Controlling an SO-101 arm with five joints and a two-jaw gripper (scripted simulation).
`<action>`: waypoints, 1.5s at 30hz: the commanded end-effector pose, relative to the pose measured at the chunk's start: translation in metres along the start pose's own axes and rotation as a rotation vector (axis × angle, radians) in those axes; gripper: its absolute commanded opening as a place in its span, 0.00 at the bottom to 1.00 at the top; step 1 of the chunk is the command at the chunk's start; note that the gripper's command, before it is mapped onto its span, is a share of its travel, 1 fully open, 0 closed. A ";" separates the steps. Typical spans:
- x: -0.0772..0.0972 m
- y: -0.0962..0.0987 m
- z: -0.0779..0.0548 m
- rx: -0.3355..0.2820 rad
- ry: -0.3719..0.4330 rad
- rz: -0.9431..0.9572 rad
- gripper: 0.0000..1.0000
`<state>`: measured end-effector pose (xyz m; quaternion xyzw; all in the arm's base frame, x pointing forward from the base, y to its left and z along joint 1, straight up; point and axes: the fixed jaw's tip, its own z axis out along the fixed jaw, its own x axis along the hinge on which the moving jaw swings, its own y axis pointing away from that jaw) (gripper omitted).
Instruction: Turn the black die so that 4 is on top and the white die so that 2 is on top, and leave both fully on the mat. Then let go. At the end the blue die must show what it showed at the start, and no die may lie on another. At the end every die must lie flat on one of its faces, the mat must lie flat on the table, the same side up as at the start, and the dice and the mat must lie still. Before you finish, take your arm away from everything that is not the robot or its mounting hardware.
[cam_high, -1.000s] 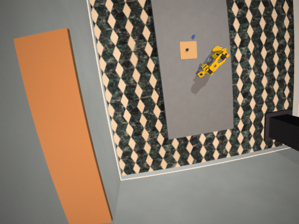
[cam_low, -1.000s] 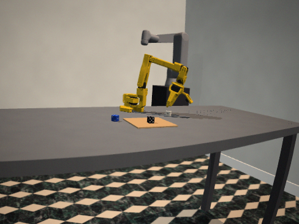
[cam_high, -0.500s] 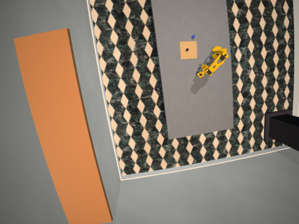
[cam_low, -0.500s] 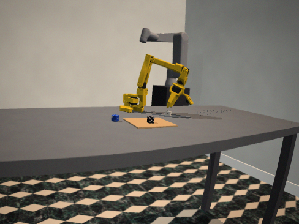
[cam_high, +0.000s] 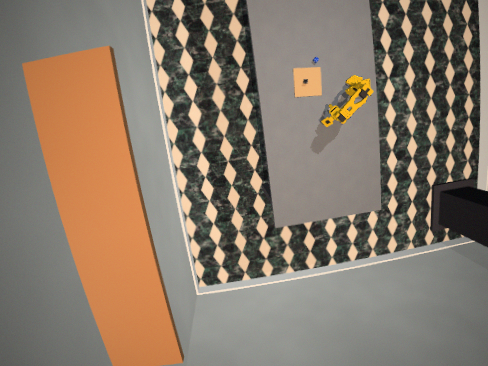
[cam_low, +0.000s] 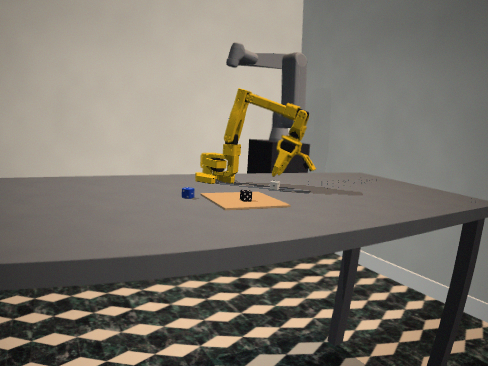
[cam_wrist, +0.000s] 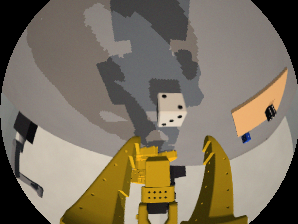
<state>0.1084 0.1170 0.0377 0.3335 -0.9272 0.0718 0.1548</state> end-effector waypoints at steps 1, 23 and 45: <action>-0.002 0.002 -0.007 -0.001 -0.032 0.001 0.28; -0.009 0.002 0.012 0.001 -0.005 0.000 0.28; -0.012 0.002 0.021 0.002 0.005 -0.001 0.28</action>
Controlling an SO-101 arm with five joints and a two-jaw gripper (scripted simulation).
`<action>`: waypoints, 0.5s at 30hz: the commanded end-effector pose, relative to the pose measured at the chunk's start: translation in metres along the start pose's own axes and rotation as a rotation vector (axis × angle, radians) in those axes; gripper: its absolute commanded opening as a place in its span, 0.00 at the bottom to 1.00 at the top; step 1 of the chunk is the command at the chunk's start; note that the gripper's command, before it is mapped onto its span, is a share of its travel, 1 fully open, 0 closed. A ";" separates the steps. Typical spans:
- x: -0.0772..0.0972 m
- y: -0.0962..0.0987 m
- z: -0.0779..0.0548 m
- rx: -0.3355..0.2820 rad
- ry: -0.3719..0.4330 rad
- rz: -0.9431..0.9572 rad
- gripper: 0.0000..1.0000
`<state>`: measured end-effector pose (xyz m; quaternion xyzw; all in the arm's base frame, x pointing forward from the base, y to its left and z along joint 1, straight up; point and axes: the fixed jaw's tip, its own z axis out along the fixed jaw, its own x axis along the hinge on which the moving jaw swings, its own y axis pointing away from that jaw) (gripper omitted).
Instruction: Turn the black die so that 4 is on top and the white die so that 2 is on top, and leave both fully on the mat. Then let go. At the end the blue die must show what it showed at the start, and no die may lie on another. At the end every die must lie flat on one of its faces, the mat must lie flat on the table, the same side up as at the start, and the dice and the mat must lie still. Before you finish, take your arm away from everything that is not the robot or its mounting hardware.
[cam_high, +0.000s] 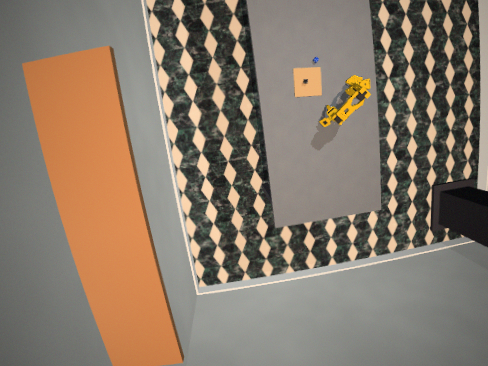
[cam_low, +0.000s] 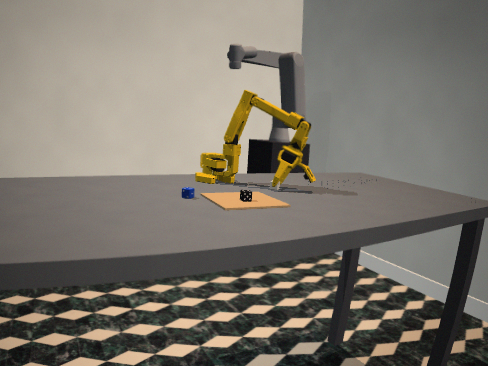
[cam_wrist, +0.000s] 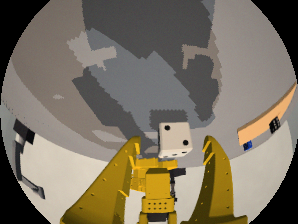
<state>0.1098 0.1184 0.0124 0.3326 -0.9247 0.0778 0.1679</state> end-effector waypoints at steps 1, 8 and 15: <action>-0.002 0.002 -0.002 0.000 -0.024 -0.001 0.28; -0.002 0.001 -0.002 -0.001 -0.024 -0.001 0.27; -0.002 -0.001 -0.002 -0.005 -0.023 -0.001 0.24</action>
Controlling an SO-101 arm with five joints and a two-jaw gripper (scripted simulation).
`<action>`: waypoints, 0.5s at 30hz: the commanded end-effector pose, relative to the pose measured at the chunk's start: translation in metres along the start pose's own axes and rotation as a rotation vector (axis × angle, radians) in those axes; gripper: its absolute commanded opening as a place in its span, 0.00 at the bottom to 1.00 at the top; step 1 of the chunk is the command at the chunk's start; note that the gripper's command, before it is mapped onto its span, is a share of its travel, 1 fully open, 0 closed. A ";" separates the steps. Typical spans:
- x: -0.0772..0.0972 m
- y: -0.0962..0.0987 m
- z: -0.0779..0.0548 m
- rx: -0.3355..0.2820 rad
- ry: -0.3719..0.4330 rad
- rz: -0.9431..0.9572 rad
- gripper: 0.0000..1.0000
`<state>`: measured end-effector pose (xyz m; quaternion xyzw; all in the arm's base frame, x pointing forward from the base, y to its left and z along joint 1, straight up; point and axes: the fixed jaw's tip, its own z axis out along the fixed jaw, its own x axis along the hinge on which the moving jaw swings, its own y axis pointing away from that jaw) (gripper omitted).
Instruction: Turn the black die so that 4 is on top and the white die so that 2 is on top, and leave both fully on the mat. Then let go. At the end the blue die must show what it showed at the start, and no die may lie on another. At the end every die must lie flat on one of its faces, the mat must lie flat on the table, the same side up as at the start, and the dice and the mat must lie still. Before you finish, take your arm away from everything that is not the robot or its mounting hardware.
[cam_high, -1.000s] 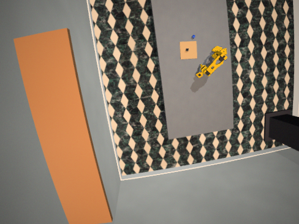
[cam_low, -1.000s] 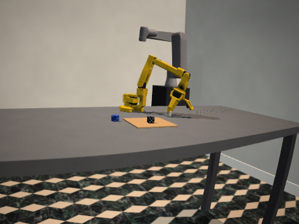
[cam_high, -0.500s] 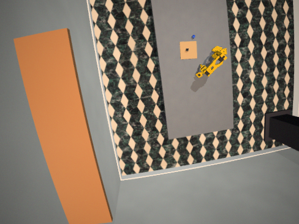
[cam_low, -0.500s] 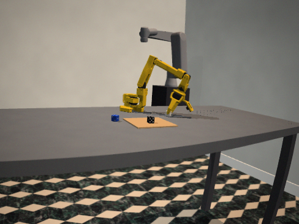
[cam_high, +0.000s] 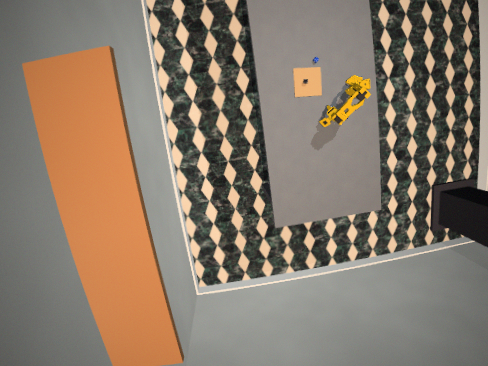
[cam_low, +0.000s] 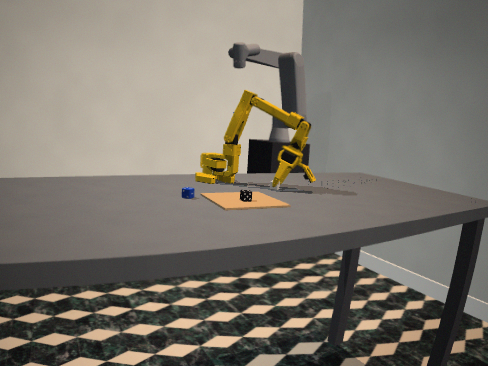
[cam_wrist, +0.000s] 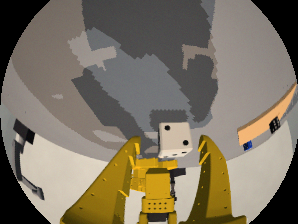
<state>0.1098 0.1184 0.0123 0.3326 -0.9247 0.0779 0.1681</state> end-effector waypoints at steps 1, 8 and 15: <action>-0.002 -0.001 -0.002 -0.005 -0.023 -0.001 0.24; -0.002 -0.003 -0.002 -0.011 -0.022 0.000 0.20; -0.002 -0.007 -0.002 -0.018 -0.020 0.000 0.14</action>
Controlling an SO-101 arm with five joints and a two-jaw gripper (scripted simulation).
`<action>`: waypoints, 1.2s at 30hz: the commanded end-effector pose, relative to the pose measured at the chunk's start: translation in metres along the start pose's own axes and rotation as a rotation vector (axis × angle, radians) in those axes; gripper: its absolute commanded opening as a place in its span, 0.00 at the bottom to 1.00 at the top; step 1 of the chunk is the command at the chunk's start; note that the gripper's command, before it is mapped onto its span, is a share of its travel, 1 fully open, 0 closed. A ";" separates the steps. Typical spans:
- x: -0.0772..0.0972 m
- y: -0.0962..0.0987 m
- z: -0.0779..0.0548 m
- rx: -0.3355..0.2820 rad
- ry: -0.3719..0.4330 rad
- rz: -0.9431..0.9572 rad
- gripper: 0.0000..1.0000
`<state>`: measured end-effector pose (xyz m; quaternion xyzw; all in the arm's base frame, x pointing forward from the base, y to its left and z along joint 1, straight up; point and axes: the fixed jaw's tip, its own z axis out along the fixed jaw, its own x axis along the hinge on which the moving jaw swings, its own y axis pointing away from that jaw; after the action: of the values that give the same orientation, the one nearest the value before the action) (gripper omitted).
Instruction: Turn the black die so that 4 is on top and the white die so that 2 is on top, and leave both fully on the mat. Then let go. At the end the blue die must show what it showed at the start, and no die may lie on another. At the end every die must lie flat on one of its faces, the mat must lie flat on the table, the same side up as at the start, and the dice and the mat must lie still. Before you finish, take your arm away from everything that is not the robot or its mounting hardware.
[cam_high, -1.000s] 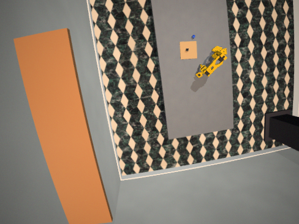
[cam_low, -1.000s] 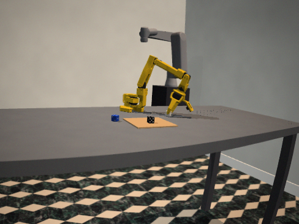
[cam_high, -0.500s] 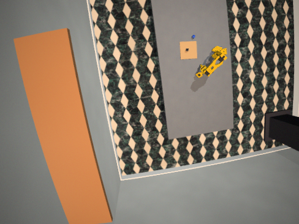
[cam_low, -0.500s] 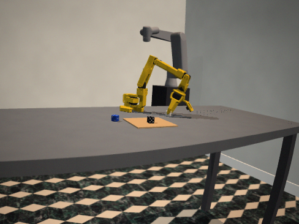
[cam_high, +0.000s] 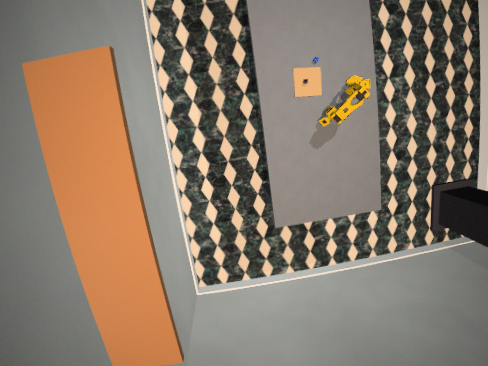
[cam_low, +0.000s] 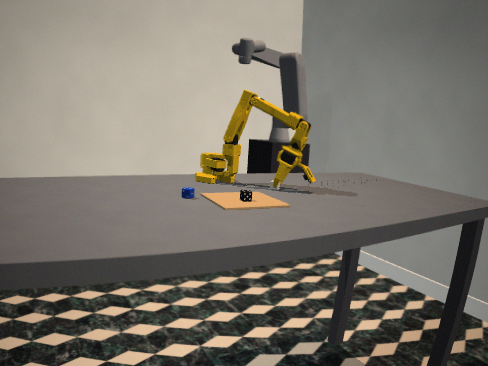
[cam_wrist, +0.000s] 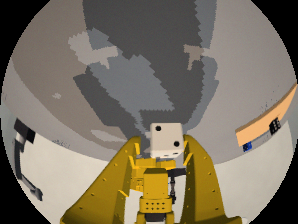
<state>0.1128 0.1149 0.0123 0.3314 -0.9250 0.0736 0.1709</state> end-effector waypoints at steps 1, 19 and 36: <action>-0.002 -0.002 -0.002 -0.008 -0.022 -0.001 0.14; -0.002 -0.005 -0.002 -0.014 -0.021 -0.001 0.09; -0.002 -0.005 -0.002 -0.014 -0.021 -0.001 0.00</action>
<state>0.1154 0.1117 0.0123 0.3305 -0.9252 0.0695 0.1731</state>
